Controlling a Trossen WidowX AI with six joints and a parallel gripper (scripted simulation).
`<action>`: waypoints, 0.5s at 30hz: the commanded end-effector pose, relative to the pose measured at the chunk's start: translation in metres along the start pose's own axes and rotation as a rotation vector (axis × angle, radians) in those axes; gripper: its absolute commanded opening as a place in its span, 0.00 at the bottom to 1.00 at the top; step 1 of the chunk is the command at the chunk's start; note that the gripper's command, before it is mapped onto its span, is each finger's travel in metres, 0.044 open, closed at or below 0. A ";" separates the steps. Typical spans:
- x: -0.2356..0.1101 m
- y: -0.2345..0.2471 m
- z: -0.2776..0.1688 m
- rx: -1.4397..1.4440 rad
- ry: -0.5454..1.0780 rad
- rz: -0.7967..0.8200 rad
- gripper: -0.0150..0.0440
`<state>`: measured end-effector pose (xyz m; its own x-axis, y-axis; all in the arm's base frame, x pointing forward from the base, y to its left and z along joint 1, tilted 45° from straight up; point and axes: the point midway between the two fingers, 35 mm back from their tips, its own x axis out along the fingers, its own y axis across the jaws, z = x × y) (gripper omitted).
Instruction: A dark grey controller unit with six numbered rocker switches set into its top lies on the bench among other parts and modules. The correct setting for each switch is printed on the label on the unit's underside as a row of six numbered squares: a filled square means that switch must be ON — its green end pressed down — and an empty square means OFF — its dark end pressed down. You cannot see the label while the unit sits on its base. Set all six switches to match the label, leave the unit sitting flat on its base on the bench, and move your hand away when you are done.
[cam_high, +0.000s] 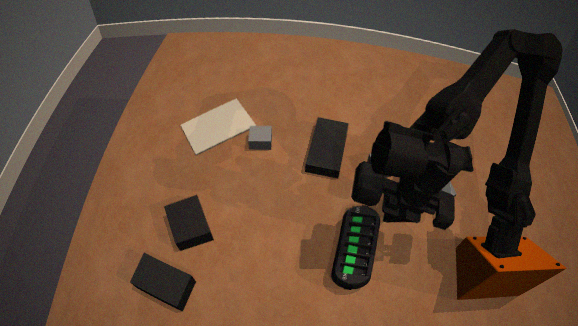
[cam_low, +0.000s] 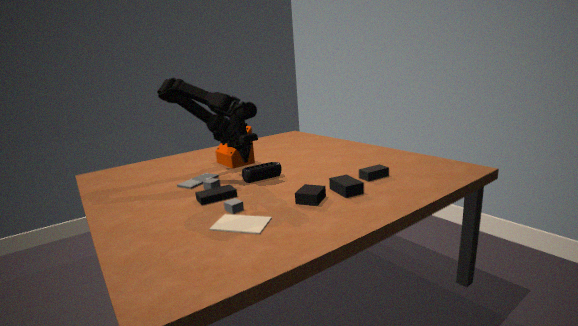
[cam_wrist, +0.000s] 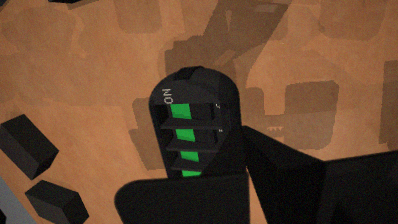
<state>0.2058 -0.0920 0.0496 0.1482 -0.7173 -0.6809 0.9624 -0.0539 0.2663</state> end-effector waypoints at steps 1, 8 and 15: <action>0.003 -0.015 0.004 0.000 -0.017 0.048 0.25; 0.003 -0.014 0.003 0.002 -0.012 0.042 0.25; 0.001 0.004 -0.004 -0.030 0.026 -0.027 0.25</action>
<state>0.1975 -0.0935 0.0455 0.1533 -0.7162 -0.6809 0.9668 -0.0337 0.2532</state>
